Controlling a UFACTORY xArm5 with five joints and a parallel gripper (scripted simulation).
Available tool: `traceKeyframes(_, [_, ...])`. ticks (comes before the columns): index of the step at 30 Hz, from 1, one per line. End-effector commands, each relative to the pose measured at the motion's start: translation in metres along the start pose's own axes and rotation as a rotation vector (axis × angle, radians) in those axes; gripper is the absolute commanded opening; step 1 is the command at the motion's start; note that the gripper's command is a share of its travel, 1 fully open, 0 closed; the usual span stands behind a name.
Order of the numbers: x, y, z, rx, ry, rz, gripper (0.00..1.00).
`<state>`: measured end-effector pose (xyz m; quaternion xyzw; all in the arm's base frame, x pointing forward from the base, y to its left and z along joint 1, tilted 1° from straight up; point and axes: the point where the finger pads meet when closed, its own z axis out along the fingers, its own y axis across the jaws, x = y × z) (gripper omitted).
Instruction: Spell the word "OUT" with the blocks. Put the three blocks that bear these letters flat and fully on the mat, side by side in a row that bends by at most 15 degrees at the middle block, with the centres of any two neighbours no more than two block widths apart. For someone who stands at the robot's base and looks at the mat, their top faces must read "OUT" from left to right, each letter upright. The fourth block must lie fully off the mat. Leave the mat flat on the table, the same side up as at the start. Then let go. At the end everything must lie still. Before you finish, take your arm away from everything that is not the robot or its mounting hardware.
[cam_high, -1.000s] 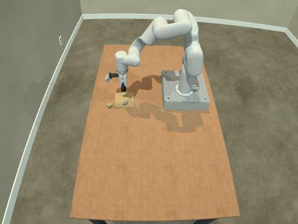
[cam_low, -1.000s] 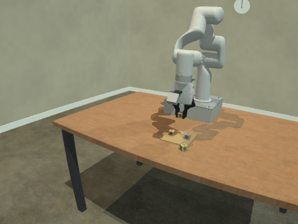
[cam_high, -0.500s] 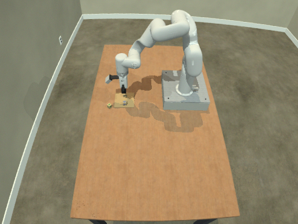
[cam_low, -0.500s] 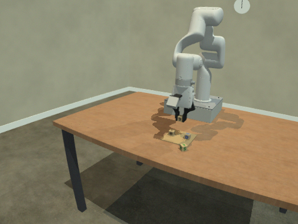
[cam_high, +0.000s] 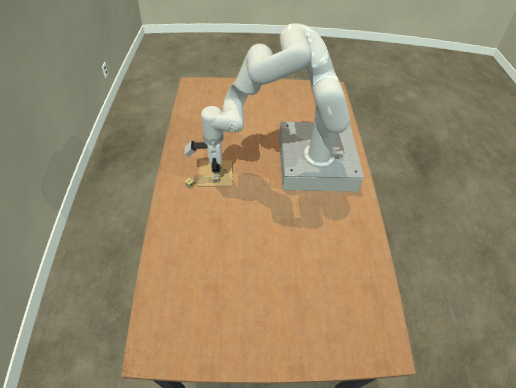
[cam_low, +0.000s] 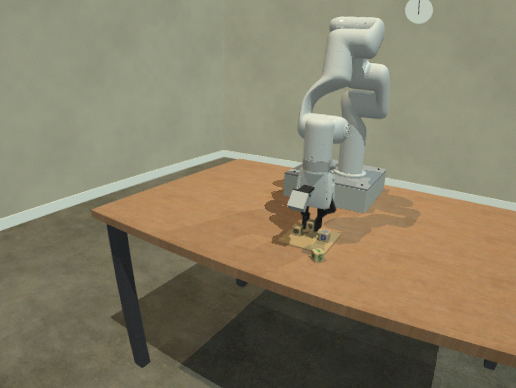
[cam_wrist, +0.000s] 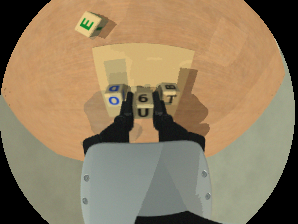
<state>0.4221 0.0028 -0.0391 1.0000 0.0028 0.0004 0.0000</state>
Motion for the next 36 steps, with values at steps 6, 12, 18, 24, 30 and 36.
traceKeyframes(6, [0.0032, -0.0004, 0.0166, 0.000, 0.006, 0.000, 0.21])
traceKeyframes(12, [0.0032, -0.0004, 0.0171, 0.000, 0.006, 0.000, 0.21])
traceKeyframes(18, [0.0032, -0.0004, 0.0171, 0.000, 0.006, 0.000, 0.21])
traceKeyframes(24, [0.0032, -0.0004, 0.0171, 0.000, 0.006, 0.000, 0.21])
traceKeyframes(30, [0.0032, -0.0004, 0.0171, 0.000, 0.006, 0.000, 0.21])
traceKeyframes(36, [0.0032, -0.0004, 0.0171, 0.000, 0.006, 0.000, 0.21])
